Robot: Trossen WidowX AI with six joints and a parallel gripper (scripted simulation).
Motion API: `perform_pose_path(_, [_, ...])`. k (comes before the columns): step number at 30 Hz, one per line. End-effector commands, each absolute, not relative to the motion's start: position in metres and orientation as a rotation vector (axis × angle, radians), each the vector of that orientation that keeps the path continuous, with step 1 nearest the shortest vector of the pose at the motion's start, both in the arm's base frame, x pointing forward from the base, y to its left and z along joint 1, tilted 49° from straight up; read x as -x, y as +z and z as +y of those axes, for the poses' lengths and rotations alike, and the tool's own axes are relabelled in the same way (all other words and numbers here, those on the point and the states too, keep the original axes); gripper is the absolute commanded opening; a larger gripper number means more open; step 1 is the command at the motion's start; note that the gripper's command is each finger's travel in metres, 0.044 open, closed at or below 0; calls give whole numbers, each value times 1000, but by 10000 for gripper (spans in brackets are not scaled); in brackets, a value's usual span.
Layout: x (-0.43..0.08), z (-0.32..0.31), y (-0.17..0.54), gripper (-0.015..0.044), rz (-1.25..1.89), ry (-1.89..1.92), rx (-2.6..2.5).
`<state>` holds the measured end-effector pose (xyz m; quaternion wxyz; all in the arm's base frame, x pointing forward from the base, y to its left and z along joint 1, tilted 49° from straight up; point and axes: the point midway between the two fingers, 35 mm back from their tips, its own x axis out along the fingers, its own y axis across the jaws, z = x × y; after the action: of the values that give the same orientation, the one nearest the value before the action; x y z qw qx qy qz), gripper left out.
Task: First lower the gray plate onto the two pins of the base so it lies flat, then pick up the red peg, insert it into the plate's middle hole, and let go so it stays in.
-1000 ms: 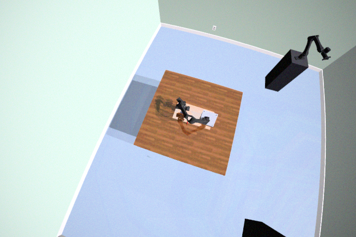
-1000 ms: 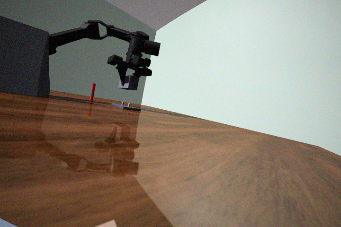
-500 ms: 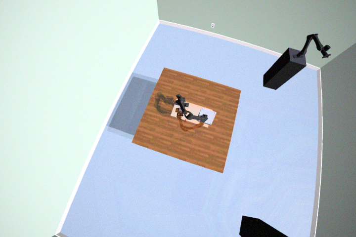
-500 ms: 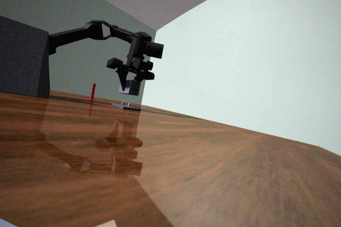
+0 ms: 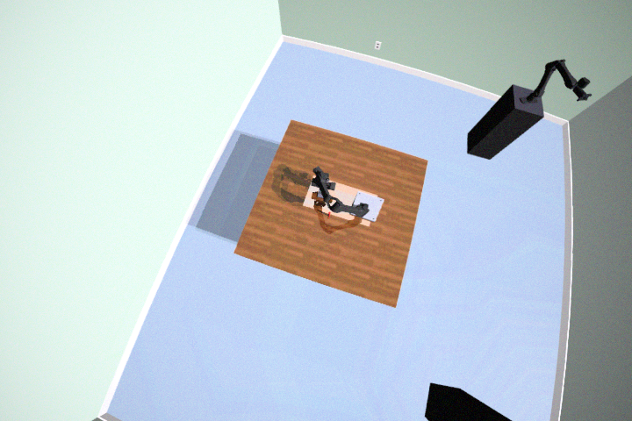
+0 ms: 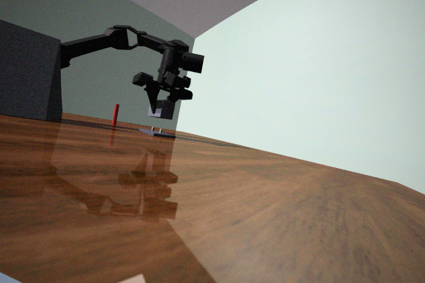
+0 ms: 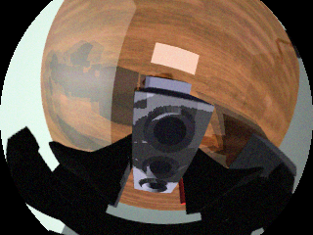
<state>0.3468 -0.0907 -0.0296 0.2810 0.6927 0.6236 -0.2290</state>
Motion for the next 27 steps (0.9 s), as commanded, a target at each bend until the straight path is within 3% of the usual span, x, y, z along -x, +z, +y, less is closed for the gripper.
perform_pose_path(1, [-346,-91,-31,0,1673,-614,-1851])
perform_pose_path(27, [-347,-79,-43,0,1673,-613,-1852])
